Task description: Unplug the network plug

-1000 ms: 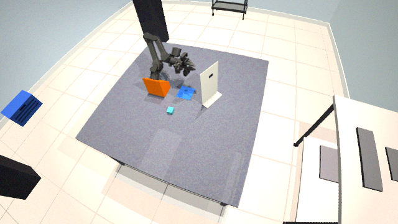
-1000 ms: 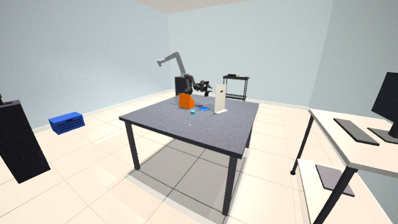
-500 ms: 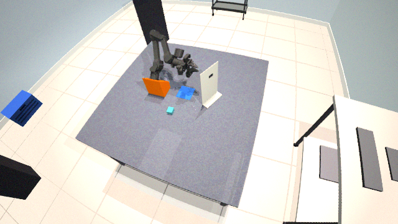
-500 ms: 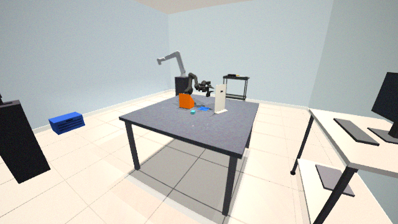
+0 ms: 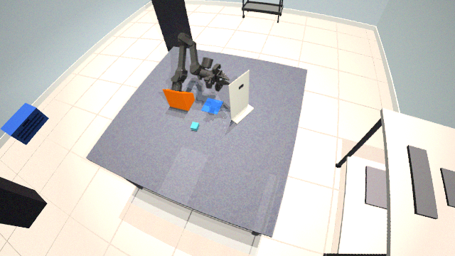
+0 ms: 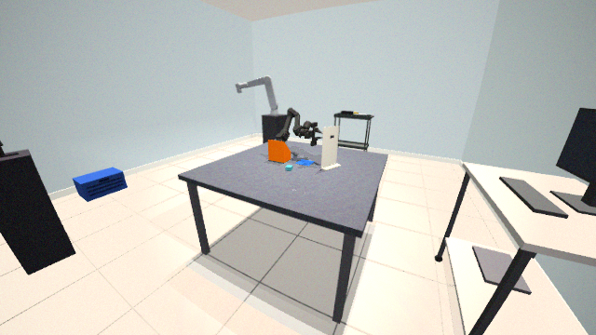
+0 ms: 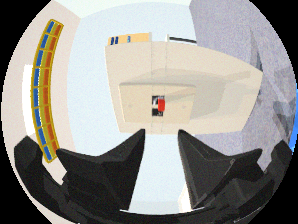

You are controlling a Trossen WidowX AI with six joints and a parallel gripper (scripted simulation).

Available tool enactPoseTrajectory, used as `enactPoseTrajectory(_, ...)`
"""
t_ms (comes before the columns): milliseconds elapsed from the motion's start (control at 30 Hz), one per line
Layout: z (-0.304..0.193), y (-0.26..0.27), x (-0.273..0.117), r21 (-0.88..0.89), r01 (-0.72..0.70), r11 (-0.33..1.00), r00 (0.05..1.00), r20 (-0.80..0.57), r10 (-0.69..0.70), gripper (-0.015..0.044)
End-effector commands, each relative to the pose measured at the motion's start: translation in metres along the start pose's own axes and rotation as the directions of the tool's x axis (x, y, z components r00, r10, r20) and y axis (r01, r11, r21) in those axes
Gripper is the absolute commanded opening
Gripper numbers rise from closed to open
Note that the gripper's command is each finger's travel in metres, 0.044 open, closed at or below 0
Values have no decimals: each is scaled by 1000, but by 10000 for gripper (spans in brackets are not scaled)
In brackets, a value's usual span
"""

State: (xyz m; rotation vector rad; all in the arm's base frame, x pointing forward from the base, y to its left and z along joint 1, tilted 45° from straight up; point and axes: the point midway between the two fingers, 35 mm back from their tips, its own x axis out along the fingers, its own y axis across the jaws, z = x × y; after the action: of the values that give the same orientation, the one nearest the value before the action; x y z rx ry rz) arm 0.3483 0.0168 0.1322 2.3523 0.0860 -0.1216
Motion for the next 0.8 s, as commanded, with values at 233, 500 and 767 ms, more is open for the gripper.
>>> enactPoseTrajectory(233,1,1,14,-3,-1,1000,1000,-6,1,156)
enactPoseTrajectory(500,3,2,23,-3,-1,1000,1000,-6,1,156)
enactPoseTrajectory(767,5,2,32,-3,-1,1000,1000,-7,1,156)
